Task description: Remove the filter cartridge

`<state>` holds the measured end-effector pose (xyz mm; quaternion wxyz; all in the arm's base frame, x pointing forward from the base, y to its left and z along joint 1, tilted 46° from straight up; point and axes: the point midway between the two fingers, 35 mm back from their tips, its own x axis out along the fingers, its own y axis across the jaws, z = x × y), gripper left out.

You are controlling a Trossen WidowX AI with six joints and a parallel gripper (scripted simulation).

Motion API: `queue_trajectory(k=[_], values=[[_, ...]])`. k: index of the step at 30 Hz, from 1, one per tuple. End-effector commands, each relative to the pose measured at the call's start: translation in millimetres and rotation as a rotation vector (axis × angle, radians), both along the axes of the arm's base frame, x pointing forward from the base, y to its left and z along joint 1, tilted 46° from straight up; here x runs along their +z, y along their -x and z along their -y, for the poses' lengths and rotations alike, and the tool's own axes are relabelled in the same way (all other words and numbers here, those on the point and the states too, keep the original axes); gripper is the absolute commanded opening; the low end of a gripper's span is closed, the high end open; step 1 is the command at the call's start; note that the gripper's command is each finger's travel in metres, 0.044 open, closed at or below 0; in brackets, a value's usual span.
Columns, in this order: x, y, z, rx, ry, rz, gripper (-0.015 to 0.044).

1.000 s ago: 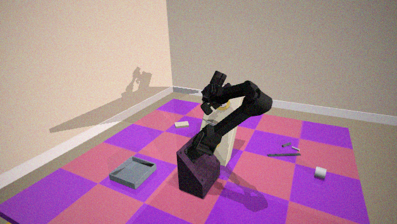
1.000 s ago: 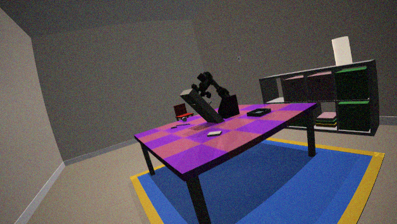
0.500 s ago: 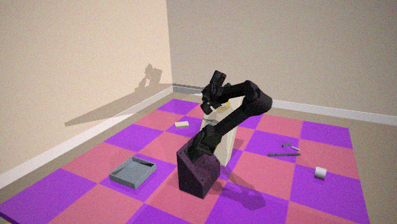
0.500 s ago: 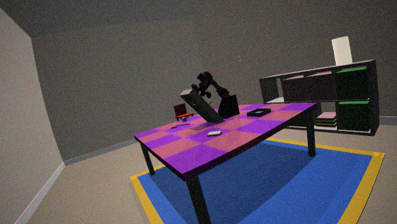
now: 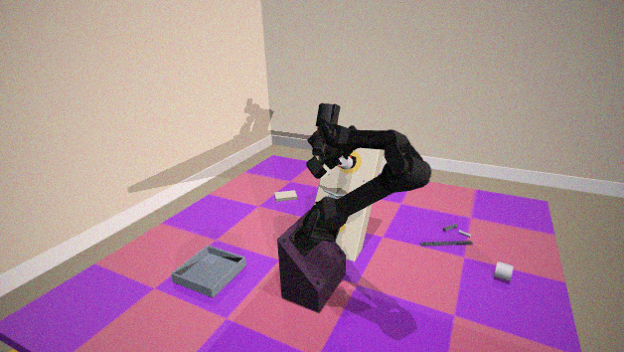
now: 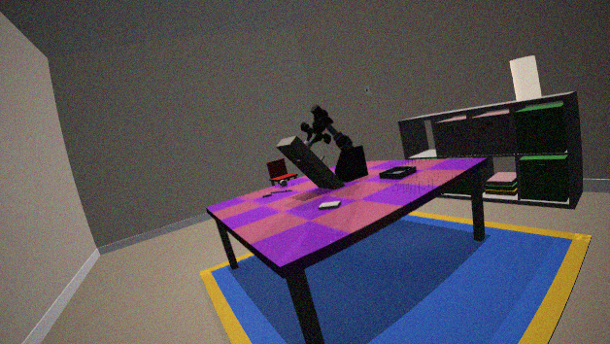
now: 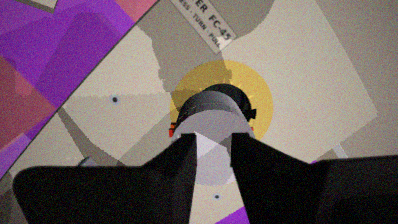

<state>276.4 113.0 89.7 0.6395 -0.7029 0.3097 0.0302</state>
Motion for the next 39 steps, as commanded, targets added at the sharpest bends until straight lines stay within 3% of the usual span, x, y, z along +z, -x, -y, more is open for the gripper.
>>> queue_trajectory(k=[1,32,36,39], values=[[12,9,-4,-0.002,-0.009,0.026,0.0],[-35,46,45,-0.002,-0.008,0.025,0.0],[-33,42,41,-0.004,0.0,0.018,0.01],[-33,42,41,-0.004,0.0,0.018,0.01]])
